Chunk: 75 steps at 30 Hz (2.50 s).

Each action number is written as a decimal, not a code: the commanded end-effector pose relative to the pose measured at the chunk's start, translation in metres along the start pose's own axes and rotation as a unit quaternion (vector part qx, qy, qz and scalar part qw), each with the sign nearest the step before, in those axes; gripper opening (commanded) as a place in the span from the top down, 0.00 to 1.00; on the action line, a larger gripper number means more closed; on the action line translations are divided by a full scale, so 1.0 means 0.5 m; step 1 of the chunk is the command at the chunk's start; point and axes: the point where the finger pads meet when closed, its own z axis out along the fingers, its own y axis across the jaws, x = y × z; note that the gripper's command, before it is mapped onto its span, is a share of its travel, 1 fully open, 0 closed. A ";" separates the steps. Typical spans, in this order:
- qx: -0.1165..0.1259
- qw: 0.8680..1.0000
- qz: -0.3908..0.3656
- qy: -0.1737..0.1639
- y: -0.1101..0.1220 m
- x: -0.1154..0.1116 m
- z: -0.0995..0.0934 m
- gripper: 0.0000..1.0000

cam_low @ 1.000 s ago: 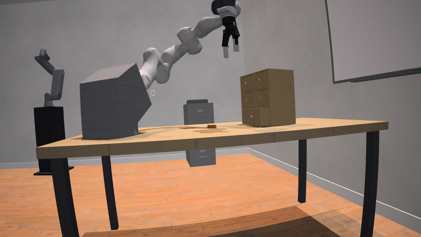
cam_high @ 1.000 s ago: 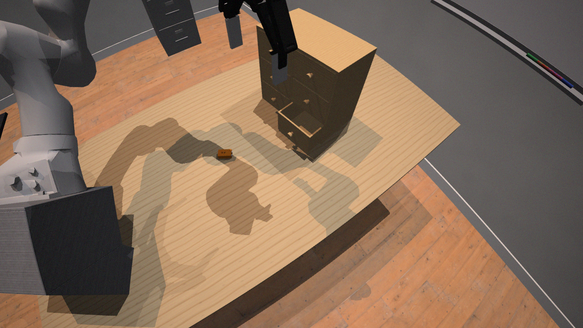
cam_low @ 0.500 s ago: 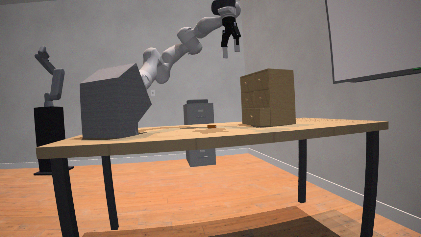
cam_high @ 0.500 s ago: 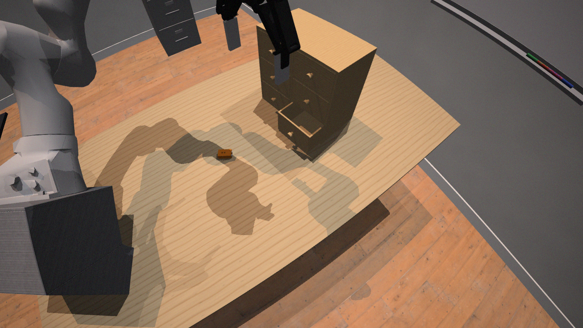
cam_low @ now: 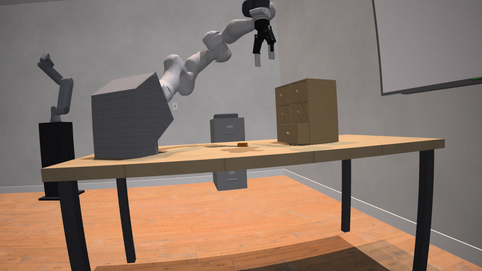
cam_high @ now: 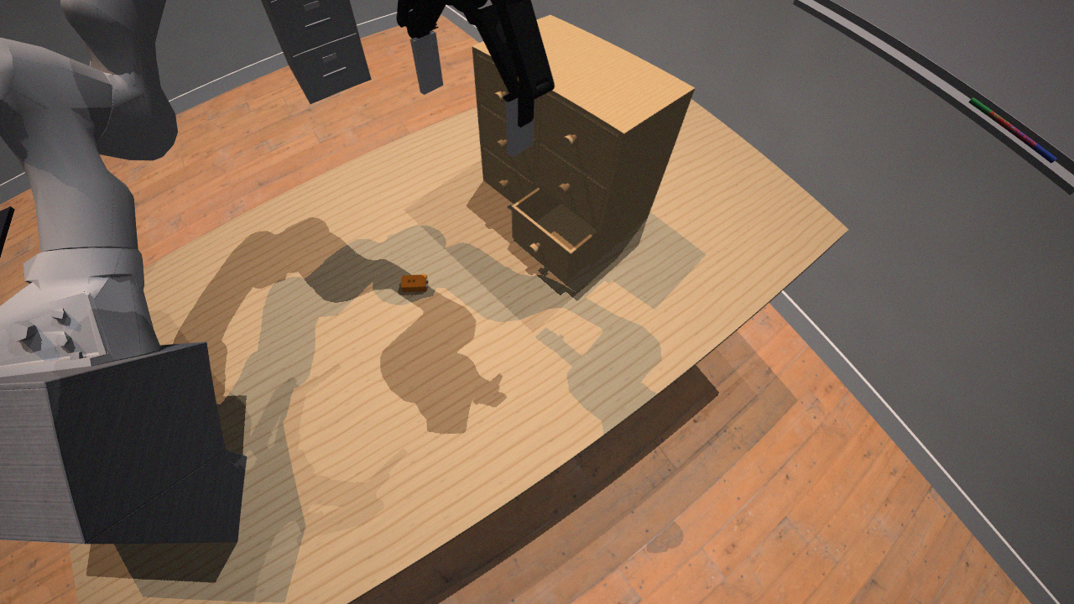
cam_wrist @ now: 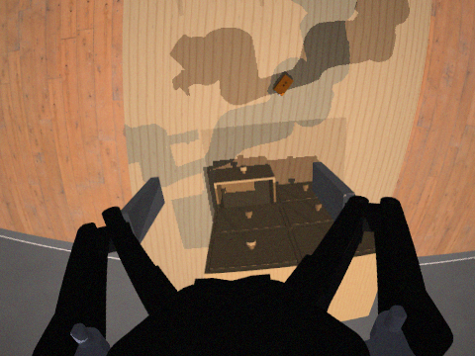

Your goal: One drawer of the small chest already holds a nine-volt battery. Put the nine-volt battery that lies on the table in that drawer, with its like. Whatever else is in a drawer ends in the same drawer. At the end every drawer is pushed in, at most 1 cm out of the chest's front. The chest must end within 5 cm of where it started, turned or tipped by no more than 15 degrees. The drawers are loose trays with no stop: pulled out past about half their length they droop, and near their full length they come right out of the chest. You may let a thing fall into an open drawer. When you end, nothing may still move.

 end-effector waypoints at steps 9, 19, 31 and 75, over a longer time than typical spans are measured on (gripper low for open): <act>0.000 1.000 -0.001 0.000 0.000 0.002 0.002 0.00; 0.000 1.000 -0.002 0.000 0.002 0.085 0.093 0.00; 0.001 1.000 -0.003 0.001 0.006 0.237 0.260 0.00; 0.000 0.964 -0.004 -0.265 0.008 0.178 0.382 0.00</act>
